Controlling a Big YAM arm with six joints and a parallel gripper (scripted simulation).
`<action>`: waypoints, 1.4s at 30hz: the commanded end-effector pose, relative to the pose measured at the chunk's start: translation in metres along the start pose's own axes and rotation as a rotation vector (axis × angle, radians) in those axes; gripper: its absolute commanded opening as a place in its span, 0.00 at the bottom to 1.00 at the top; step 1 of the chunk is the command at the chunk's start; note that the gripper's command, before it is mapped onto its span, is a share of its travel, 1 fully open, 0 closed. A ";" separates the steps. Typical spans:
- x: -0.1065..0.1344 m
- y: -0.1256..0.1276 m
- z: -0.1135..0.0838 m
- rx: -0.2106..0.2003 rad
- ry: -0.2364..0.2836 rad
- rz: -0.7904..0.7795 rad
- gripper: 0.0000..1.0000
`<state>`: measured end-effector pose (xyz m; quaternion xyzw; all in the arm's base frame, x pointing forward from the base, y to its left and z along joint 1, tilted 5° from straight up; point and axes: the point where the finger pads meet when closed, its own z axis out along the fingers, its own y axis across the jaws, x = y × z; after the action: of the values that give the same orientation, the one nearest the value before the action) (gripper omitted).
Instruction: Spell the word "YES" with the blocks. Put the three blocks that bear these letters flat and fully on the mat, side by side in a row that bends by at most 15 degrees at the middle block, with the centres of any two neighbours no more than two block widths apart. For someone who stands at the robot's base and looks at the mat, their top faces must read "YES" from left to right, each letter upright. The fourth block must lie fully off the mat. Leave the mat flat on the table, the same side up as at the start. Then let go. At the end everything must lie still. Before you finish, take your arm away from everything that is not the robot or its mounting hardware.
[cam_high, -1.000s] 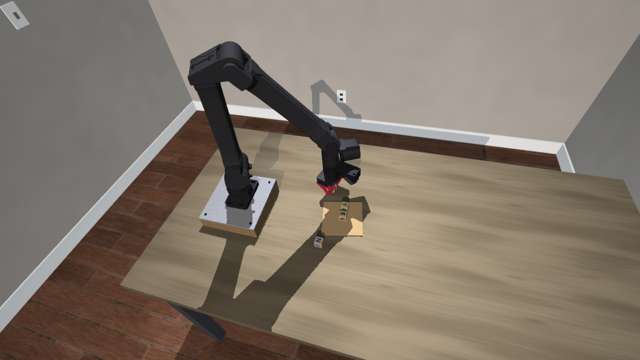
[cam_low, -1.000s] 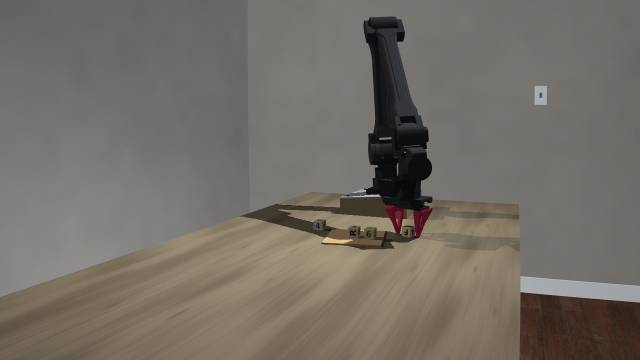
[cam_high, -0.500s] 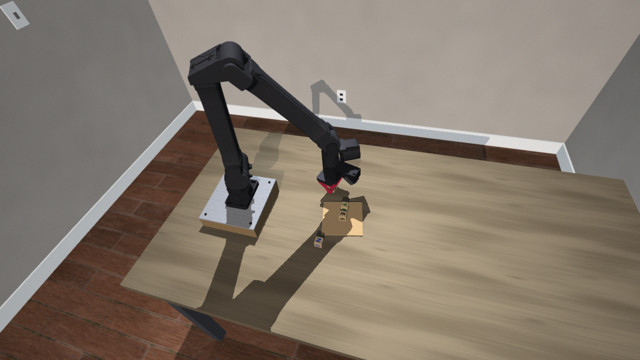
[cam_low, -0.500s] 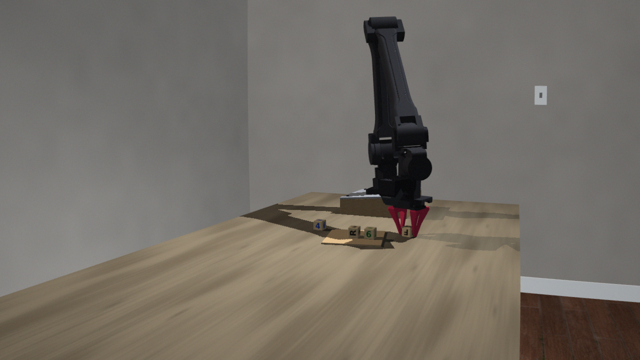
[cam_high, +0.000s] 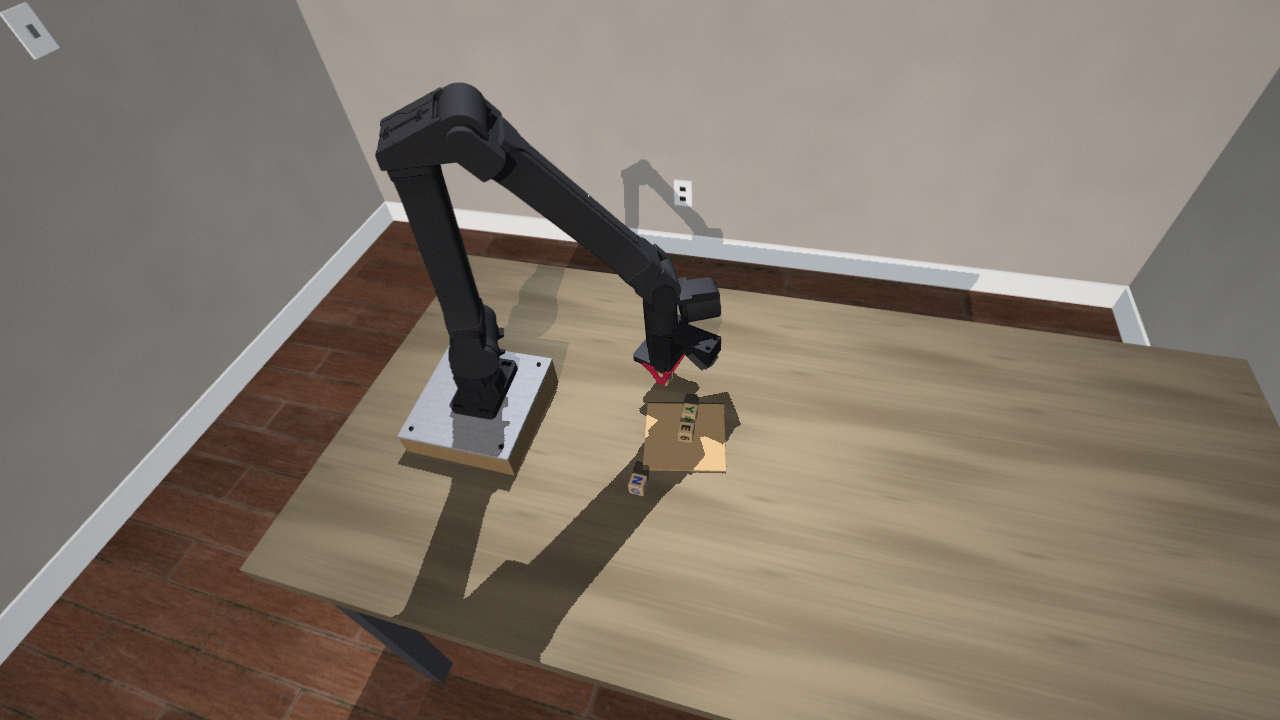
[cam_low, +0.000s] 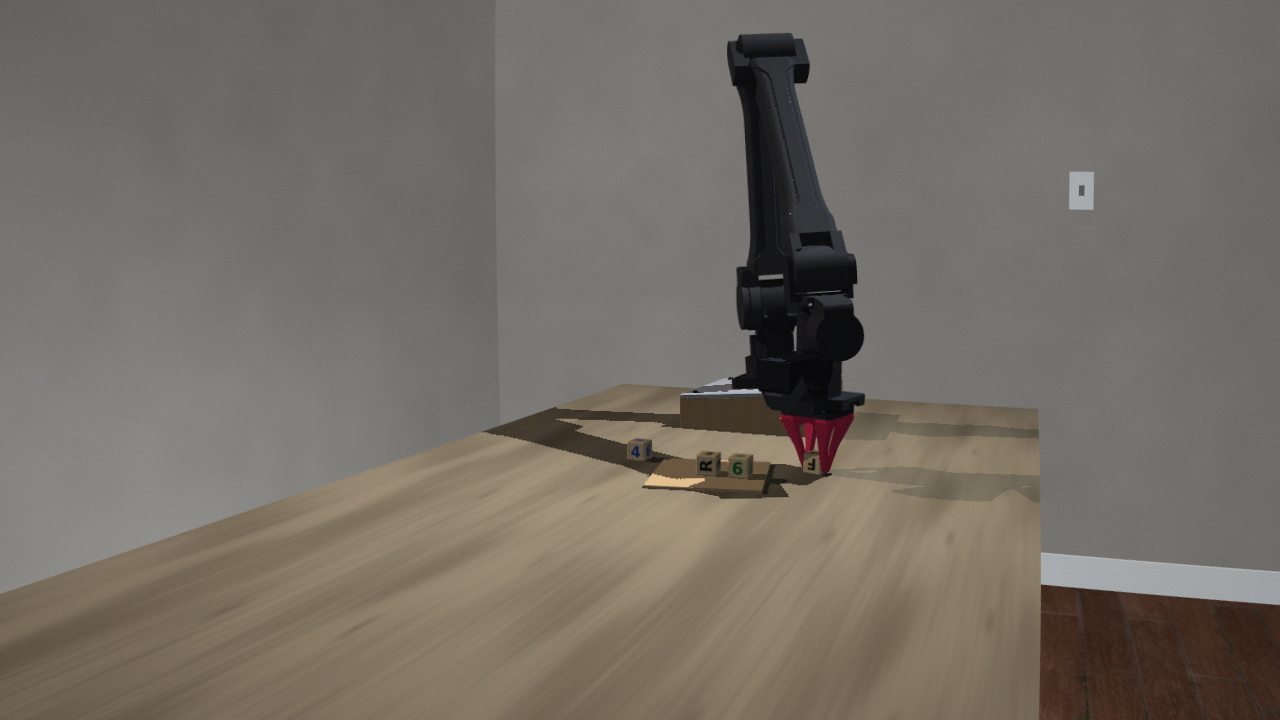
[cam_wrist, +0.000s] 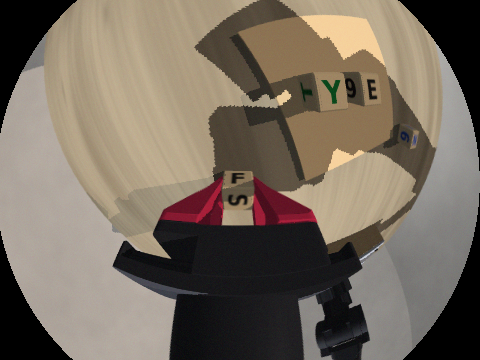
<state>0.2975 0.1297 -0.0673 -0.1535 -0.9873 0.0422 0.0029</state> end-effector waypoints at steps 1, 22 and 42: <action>-0.004 0.000 -0.001 -0.011 -0.012 -0.002 0.21; -0.004 0.000 -0.001 -0.011 -0.012 -0.002 0.21; -0.017 0.018 -0.038 -0.041 -0.044 0.000 0.21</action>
<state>0.2962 0.1291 -0.0575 -0.1534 -0.9873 0.0419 0.0025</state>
